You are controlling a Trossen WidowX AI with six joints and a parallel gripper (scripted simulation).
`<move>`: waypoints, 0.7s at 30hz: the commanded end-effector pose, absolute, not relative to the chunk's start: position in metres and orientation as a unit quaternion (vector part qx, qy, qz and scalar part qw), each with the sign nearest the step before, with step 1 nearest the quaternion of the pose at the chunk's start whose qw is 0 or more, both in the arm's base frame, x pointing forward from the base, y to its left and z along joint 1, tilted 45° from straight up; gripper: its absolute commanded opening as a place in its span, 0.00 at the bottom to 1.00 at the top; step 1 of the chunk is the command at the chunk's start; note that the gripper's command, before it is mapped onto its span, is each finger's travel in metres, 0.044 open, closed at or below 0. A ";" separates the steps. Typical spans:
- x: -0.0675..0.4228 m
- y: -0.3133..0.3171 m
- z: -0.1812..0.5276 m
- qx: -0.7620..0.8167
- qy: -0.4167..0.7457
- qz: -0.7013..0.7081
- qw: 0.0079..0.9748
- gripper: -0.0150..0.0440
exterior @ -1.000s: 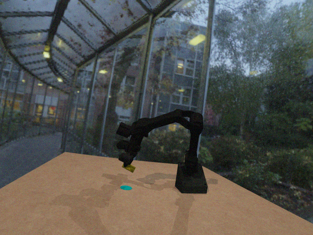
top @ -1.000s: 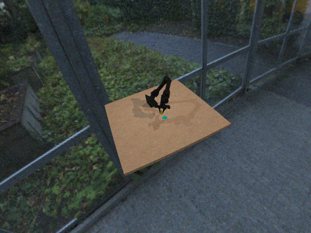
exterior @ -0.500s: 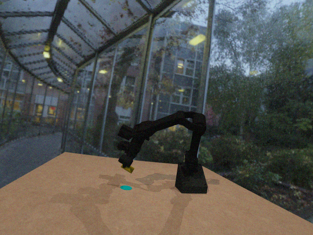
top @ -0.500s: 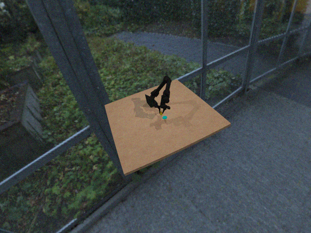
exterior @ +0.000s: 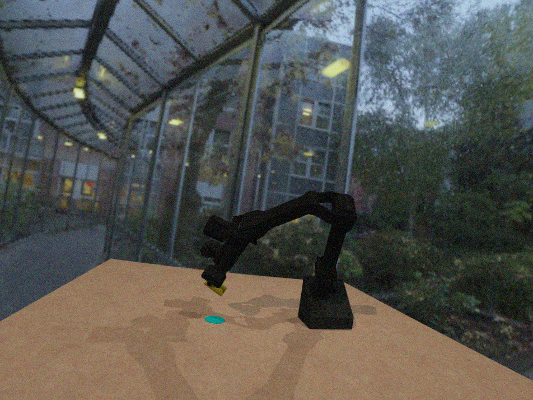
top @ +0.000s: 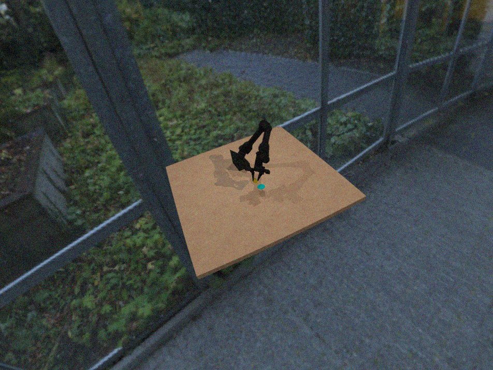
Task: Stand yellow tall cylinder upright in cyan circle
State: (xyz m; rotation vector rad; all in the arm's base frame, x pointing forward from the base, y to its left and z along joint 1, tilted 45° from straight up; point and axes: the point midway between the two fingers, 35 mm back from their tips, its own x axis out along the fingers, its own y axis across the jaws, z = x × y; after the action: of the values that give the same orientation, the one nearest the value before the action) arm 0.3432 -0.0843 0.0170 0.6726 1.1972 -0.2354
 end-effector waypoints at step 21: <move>0.345 -0.083 0.016 0.298 0.495 -0.151 0.802 0.43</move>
State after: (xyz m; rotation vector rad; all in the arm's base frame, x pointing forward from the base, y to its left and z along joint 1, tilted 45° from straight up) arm 0.3455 -0.0828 0.0152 0.6390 1.0792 -0.3099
